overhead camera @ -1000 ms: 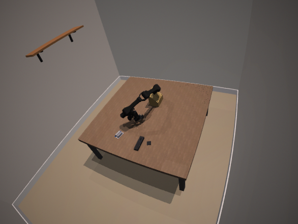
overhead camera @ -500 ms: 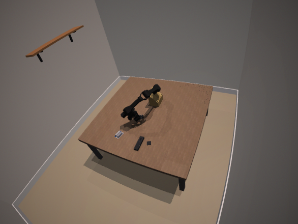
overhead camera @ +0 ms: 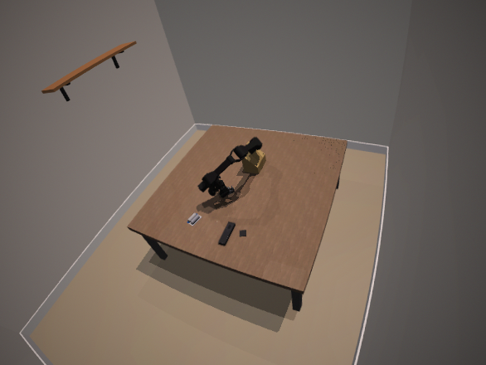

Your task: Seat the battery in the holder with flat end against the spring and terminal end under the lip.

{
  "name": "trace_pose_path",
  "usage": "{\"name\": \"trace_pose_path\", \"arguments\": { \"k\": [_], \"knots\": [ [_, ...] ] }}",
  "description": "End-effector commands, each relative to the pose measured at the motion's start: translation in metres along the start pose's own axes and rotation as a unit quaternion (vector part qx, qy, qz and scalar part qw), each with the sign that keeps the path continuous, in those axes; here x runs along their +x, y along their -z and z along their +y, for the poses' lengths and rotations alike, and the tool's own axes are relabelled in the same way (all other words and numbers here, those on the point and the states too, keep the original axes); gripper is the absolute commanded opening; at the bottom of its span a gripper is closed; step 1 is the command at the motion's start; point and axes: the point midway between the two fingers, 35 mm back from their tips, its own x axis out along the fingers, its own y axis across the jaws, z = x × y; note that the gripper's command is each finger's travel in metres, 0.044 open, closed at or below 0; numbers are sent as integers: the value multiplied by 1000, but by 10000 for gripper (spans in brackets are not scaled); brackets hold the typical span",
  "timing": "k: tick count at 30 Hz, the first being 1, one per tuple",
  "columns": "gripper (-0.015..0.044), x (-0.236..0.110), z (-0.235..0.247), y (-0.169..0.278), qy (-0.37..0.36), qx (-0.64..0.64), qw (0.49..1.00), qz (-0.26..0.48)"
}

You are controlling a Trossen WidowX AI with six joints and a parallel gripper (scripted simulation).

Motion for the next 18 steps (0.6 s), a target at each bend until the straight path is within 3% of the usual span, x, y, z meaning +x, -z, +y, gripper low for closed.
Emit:
{"name": "trace_pose_path", "arguments": {
  "k": [1,18],
  "knots": [
    [83,1,-1,-5,3,-4,1000,-15],
    [83,4,-1,-5,9,-1,999,-46]
  ]
}}
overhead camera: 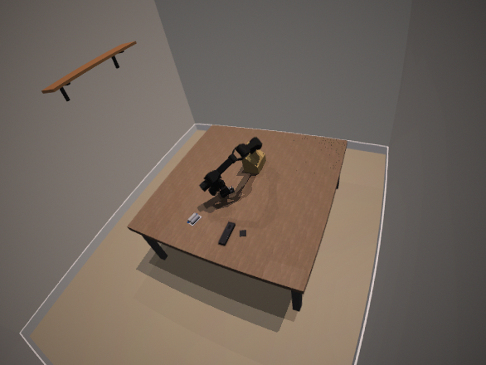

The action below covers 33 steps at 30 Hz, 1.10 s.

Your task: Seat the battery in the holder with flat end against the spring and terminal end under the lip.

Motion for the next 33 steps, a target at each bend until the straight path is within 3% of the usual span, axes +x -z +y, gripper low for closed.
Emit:
{"name": "trace_pose_path", "arguments": {
  "k": [1,33],
  "knots": [
    [83,2,-2,-6,4,-4,1000,-15],
    [83,5,-1,-3,9,1,997,-76]
  ]
}}
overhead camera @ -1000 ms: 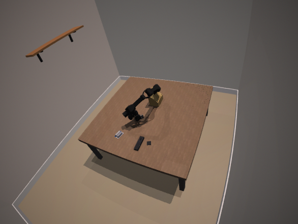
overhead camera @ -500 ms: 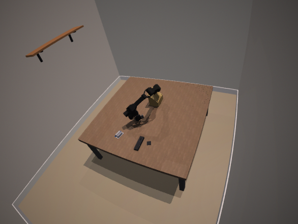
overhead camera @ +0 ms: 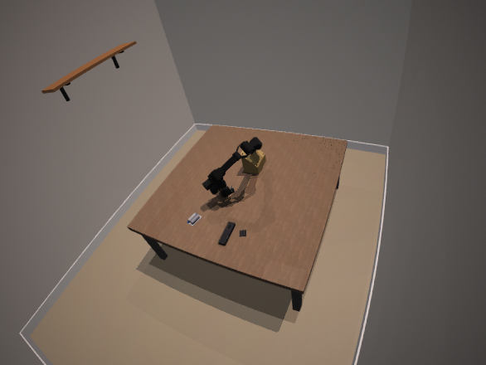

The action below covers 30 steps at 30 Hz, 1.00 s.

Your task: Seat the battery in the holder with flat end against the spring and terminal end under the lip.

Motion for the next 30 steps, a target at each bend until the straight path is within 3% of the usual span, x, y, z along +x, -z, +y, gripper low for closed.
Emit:
{"name": "trace_pose_path", "arguments": {
  "k": [1,30],
  "knots": [
    [83,1,-1,-4,4,-2,1000,-15],
    [83,4,0,1,2,4,998,-62]
  ]
}}
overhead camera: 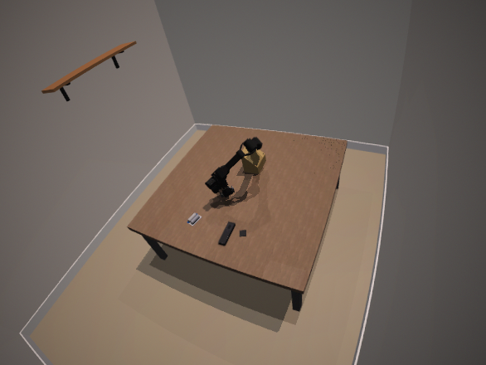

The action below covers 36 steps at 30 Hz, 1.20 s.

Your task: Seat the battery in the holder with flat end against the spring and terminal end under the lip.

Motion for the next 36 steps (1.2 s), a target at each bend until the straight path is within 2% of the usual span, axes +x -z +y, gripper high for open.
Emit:
{"name": "trace_pose_path", "arguments": {
  "k": [1,36],
  "knots": [
    [83,0,0,-1,1,0,1000,-7],
    [83,1,1,12,1,1,1000,-14]
  ]
}}
